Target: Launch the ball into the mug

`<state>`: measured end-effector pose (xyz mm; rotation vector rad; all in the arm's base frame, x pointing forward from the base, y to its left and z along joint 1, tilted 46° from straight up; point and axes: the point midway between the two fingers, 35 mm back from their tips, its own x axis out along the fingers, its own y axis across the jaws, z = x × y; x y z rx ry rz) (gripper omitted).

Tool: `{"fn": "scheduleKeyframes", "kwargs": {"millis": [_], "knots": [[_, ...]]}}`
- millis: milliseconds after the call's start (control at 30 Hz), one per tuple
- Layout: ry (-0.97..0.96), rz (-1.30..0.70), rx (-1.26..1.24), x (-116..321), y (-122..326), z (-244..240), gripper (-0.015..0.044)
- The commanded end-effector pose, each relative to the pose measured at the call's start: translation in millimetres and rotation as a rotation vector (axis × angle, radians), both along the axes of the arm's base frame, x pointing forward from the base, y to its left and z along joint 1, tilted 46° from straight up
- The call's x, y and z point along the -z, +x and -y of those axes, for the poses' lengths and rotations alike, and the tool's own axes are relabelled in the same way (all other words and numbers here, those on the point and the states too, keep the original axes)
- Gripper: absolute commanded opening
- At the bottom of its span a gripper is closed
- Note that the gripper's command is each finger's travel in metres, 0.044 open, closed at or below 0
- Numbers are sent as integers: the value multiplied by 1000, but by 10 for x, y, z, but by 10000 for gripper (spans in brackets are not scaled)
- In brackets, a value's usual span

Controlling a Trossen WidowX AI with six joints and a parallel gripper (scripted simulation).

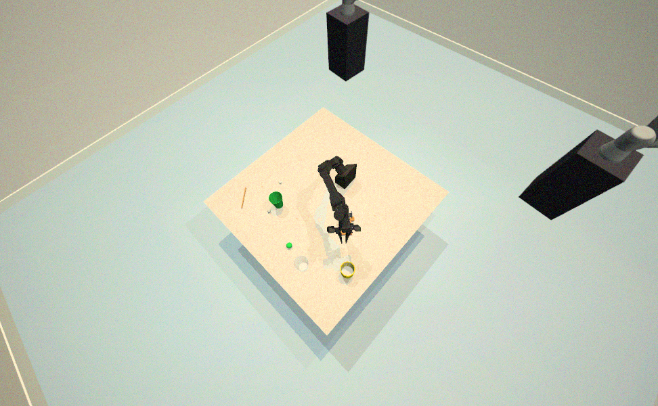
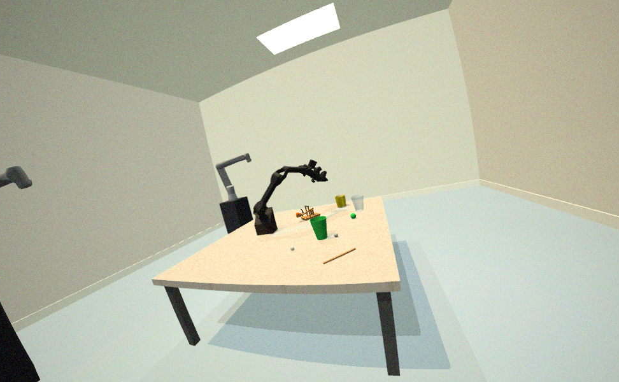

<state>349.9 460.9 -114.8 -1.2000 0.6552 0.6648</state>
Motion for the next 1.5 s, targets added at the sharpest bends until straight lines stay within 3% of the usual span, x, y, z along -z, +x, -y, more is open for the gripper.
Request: {"fn": "scheduleKeyframes", "kwargs": {"millis": [0,33,333,800,1467], "knots": [[-5,3,-1,15,5,7,20],[-5,3,-1,15,5,7,0],[-5,-7,20,50,-50,29,0],[-21,-58,467,539,-1116,704,0],[87,335,909,435,-2122,1925,0]]}}
